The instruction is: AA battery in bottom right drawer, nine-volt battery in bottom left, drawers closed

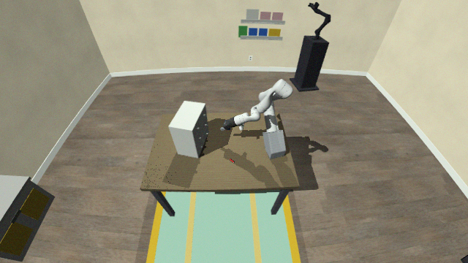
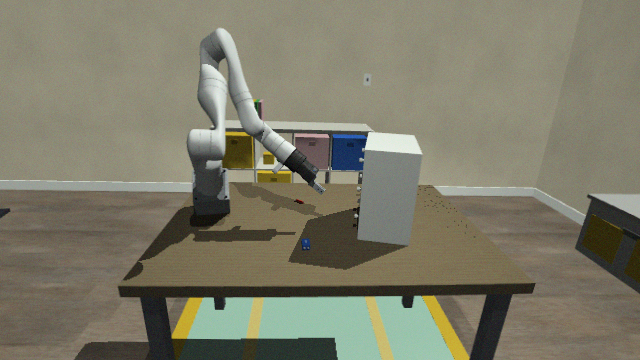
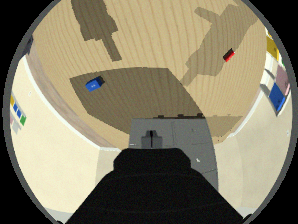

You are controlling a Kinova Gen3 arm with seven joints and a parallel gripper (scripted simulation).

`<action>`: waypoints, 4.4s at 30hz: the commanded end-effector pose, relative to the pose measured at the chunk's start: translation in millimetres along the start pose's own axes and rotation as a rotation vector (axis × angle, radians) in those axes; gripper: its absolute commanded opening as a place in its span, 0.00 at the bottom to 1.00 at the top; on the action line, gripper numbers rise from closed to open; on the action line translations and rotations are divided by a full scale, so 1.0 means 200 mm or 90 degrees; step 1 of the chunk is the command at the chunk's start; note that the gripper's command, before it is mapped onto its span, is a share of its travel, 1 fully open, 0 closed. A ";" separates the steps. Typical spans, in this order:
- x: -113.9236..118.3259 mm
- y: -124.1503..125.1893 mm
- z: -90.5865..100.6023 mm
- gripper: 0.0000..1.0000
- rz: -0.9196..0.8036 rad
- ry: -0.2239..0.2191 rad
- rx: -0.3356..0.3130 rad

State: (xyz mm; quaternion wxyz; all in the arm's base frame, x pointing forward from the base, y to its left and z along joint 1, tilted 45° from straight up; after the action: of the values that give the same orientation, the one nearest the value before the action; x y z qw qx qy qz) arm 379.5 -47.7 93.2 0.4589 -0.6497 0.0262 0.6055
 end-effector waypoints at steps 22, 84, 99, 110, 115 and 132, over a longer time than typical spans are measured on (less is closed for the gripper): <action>0.00 -0.07 0.11 0.00 -0.011 -0.040 0.130; -0.04 -0.21 0.35 0.00 -0.008 -0.131 0.482; -0.04 -0.23 0.39 0.00 -0.008 -0.146 0.540; -0.05 -0.24 0.41 0.00 -0.008 -0.153 0.564; -0.05 -0.24 0.41 0.00 -0.008 -0.154 0.570; -0.05 -0.24 0.42 0.00 -0.008 -0.156 0.576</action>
State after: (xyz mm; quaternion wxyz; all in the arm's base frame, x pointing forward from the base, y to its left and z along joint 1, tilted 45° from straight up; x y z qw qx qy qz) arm 342.0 27.3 140.7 0.6993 -0.3083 0.2302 0.6024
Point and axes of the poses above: the point where the finger pads meet when closed, its own z axis back along the fingers, its own x axis across the jaws, y = z × x, the point moved 2 cm from there along z, back along the fingers, and after that the axes turned 14 degrees about z, right-handed, at the moved point
